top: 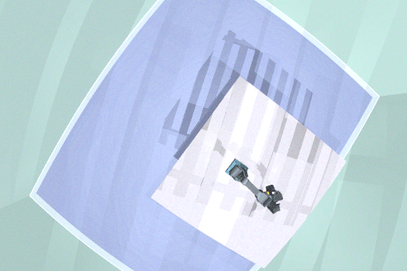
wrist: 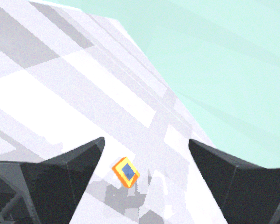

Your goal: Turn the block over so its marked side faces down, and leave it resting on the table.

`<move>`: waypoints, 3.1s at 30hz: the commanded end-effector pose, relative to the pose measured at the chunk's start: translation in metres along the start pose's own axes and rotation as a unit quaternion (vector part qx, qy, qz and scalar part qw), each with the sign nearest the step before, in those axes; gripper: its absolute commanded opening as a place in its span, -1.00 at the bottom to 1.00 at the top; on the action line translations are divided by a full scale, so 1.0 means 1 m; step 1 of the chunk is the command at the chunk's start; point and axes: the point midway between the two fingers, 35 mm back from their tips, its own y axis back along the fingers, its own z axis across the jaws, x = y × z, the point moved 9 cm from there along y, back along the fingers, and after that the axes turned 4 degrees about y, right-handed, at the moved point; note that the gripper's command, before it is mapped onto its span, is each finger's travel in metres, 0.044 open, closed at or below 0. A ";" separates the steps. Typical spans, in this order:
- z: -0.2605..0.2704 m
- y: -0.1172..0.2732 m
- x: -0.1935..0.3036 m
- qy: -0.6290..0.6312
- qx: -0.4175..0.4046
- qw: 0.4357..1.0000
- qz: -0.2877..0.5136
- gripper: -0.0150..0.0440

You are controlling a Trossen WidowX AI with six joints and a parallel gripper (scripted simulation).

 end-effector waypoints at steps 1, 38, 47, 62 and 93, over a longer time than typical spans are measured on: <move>-0.015 -0.018 0.003 -0.093 -0.040 0.993 0.064 1.00; -0.033 -0.160 0.072 -0.433 -0.109 0.783 0.433 1.00; -0.025 -0.169 0.080 -0.433 -0.110 0.783 0.433 1.00; -0.015 -0.179 0.090 -0.433 -0.110 0.783 0.433 0.73; -0.032 -0.161 0.073 -0.433 -0.109 0.783 0.433 -0.49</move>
